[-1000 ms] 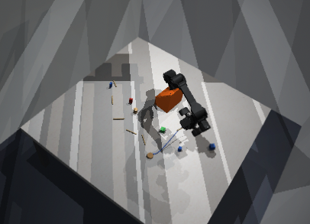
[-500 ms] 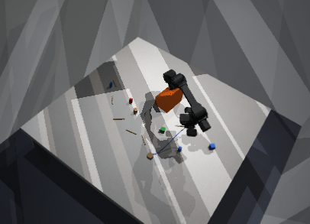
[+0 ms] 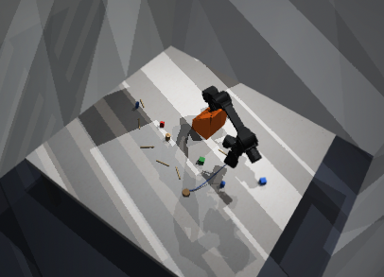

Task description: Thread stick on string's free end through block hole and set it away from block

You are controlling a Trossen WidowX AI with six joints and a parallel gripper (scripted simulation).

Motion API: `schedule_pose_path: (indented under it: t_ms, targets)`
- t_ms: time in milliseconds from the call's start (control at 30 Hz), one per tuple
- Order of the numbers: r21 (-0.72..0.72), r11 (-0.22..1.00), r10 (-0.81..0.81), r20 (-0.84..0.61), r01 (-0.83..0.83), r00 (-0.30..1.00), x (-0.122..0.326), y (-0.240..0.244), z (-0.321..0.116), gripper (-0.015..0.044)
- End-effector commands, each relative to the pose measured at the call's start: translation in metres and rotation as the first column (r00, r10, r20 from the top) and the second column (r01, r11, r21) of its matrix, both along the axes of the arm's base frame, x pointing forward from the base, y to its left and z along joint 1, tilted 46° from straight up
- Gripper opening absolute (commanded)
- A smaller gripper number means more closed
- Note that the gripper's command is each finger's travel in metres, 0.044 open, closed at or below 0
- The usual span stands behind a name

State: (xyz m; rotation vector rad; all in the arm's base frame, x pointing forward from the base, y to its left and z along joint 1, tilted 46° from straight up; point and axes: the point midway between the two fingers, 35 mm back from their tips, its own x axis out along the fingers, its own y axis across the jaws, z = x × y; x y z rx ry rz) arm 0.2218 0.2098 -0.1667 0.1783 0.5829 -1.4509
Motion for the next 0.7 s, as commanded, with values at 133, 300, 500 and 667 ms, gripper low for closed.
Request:
schedule_pose_path:
  t_ms: [133,300,500,667]
  targets:
    - [0.016,0.994,-0.11,0.221,0.109,0.969,0.0006,0.0007,-0.001,0.0]
    - [0.016,0.994,-0.11,0.221,0.109,0.969,0.0006,0.0007,-0.001,0.0]
    - [0.015,1.0,-0.027,0.14,0.025,0.99,0.0012,0.0031,-0.0035,0.0]
    - [0.018,0.995,0.097,0.022,-0.098,0.995,0.0018,0.0069,-0.0068,0.0]
